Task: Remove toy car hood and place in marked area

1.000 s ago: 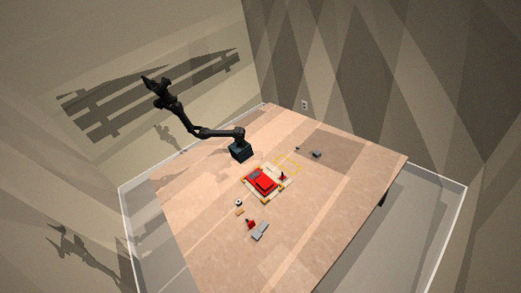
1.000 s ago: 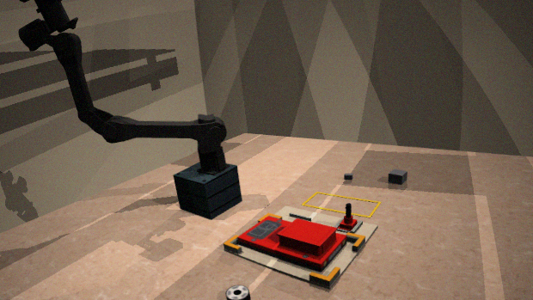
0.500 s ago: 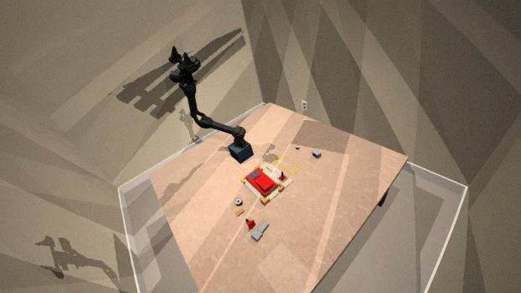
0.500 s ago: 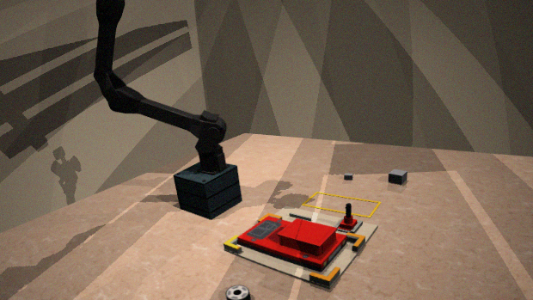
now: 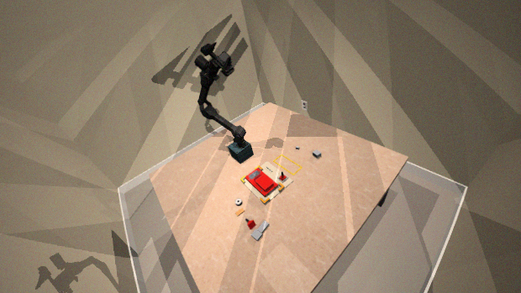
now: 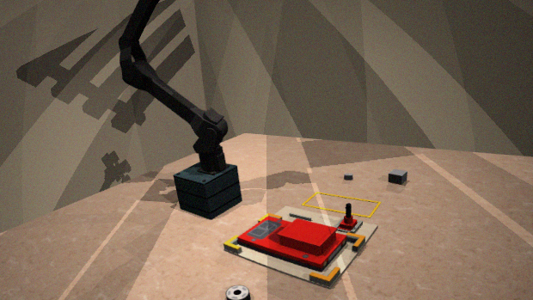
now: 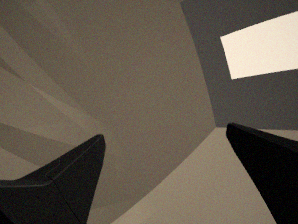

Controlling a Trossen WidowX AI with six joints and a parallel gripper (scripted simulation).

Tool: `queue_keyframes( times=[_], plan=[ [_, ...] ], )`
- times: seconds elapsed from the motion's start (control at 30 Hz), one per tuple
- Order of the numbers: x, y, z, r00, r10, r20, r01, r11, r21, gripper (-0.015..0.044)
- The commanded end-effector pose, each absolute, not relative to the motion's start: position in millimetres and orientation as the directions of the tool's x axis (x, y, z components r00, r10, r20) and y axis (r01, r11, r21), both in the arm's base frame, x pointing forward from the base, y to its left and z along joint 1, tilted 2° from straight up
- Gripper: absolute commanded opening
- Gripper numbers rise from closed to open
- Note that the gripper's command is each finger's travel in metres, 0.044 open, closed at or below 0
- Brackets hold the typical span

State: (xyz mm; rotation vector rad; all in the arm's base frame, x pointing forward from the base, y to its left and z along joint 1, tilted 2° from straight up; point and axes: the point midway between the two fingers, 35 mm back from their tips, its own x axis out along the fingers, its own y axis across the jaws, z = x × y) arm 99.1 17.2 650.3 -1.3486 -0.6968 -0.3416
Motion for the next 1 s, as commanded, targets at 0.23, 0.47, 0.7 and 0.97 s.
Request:
queue_keyframes(
  times=[0.23, 0.47, 0.7, 0.97],
  plan=[
    [241.3, 51.7, 563.7, 0.956, 0.141, 0.257, 0.209, 0.287, -0.935, 0.044],
    [312.3, 41.6, 493.9, 0.998, 0.063, 0.007, -0.018, 0.386, -0.922, 0.044],
    [368.1, 13.1, 404.7, 0.961, -0.034, -0.275, -0.215, 0.537, -0.816, 0.044],
    [390.7, -19.1, 320.3, 0.853, -0.105, -0.511, -0.314, 0.678, -0.664, 0.044]
  ],
)
